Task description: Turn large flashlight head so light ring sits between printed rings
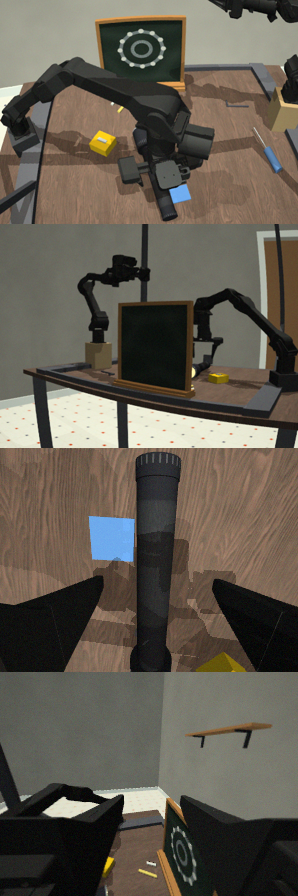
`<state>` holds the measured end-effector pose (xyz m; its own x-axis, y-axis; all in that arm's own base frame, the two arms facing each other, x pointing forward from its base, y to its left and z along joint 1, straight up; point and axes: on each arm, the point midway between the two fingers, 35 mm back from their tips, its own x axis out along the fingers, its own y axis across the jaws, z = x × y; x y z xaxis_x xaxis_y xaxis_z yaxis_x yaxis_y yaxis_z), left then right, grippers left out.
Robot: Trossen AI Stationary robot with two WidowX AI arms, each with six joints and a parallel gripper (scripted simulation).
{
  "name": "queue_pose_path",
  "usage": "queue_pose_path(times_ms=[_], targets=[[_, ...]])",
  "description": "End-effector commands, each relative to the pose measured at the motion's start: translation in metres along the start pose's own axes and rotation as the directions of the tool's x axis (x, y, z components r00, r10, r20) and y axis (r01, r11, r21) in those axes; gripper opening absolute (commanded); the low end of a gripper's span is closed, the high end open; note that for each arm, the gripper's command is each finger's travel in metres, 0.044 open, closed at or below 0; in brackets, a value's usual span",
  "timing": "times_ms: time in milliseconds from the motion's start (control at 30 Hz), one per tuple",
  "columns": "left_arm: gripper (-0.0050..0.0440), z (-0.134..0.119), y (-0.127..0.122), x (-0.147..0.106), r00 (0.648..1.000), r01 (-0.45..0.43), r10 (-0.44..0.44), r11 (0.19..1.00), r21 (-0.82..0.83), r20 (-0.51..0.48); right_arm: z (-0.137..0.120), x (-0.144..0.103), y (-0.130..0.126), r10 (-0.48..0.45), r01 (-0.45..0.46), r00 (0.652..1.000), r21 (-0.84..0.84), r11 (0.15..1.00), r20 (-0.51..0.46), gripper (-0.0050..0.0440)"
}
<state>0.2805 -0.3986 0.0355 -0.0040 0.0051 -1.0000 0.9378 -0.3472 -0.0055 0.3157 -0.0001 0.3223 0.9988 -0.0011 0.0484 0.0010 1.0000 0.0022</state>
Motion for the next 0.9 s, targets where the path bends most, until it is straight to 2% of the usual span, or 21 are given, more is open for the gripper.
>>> queue_pose_path(times_ms=[0,867], targets=[[0.0440,0.002,0.006,-0.016,0.999,-0.035,0.035,0.999,-0.004,0.027,0.007,-0.001,0.000,0.001,-0.001,1.000,-0.003,1.000,0.015,0.0276],[0.0440,0.002,0.006,0.019,0.999,-0.032,0.032,0.999,-0.004,0.025,0.007,-0.001,0.000,0.001,-0.001,1.000,-0.003,1.000,0.015,0.0276]])
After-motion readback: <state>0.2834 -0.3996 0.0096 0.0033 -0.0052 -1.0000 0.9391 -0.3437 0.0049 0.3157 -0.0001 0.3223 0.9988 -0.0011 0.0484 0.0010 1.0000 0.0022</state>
